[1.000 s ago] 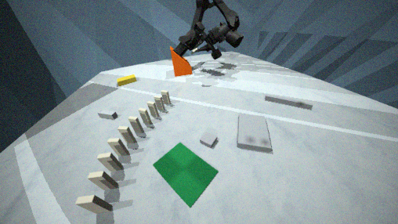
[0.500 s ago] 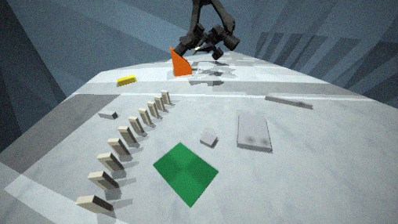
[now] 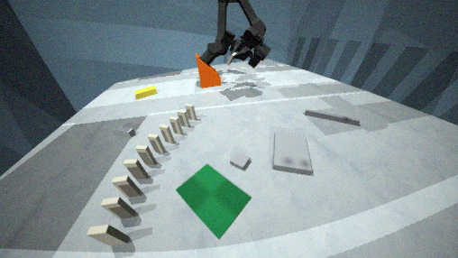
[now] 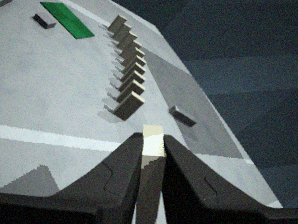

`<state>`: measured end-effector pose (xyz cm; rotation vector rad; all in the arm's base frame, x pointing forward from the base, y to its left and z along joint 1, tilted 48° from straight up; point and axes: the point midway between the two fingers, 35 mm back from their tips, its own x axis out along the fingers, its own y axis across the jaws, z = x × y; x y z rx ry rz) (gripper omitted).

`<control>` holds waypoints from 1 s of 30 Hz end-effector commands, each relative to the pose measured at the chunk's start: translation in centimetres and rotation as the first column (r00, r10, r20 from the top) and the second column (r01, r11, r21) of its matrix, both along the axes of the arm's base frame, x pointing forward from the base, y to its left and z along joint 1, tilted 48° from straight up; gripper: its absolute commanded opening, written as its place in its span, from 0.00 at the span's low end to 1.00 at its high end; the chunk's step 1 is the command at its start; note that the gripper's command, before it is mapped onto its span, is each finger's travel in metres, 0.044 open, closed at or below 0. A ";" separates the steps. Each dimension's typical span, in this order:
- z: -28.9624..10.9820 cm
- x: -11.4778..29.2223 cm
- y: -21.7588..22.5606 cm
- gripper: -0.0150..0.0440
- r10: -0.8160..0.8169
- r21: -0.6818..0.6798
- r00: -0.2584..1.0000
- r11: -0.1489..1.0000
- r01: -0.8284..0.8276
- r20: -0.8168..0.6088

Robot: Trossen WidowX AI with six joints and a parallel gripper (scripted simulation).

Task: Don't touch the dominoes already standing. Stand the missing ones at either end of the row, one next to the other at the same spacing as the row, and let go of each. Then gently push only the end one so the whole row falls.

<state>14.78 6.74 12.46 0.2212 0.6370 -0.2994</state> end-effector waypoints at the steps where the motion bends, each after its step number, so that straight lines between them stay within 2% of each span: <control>1: 0.5 0.1 0.4 0.30 0.000 0.059 0.996 0.998 -0.005 0.085; 15: 2.4 0.0 2.0 0.30 -0.009 0.289 0.936 0.952 -0.100 0.353; 30: 4.5 -1.0 3.5 0.30 -0.069 0.525 0.842 0.808 -0.267 0.535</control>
